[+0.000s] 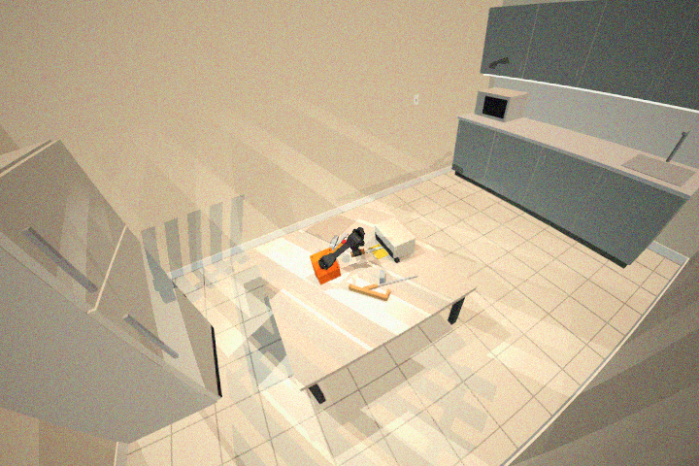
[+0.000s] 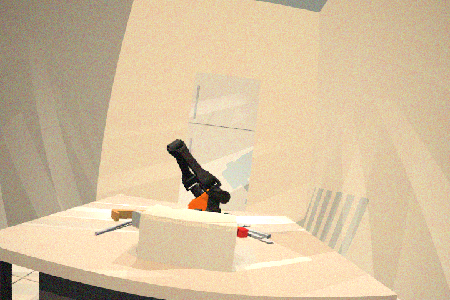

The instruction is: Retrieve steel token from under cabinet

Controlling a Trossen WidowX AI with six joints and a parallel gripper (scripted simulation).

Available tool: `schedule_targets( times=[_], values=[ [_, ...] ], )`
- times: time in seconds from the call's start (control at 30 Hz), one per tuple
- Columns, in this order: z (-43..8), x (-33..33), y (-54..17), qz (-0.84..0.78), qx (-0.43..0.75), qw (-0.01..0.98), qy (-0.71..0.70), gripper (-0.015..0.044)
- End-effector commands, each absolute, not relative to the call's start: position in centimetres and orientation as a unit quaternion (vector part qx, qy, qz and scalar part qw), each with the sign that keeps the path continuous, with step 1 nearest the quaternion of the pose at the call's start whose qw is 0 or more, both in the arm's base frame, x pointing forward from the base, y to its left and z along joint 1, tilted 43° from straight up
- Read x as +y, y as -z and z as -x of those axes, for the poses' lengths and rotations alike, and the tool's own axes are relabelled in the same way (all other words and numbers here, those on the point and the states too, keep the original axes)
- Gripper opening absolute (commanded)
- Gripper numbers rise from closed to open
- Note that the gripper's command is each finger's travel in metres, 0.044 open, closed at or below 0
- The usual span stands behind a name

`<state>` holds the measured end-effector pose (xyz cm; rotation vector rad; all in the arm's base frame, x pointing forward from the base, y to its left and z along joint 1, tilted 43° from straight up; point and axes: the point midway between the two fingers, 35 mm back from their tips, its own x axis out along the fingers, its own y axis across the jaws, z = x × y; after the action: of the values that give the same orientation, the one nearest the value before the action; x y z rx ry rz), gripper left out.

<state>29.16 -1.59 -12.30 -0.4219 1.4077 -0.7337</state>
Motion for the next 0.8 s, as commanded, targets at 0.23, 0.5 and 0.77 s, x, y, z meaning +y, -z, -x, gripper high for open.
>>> schedule_targets(
  times=[0.23,0.5,0.77],
  values=[
    [-27.4,-1.3,12.7,0.188,0.629,0.679,0.328,0.0000],
    [-26.2,-1.1,12.9,0.188,0.629,0.679,0.328,0.0000],
    [-25.1,-0.9,13.1,0.188,0.629,0.679,0.327,0.0000]
  ],
)
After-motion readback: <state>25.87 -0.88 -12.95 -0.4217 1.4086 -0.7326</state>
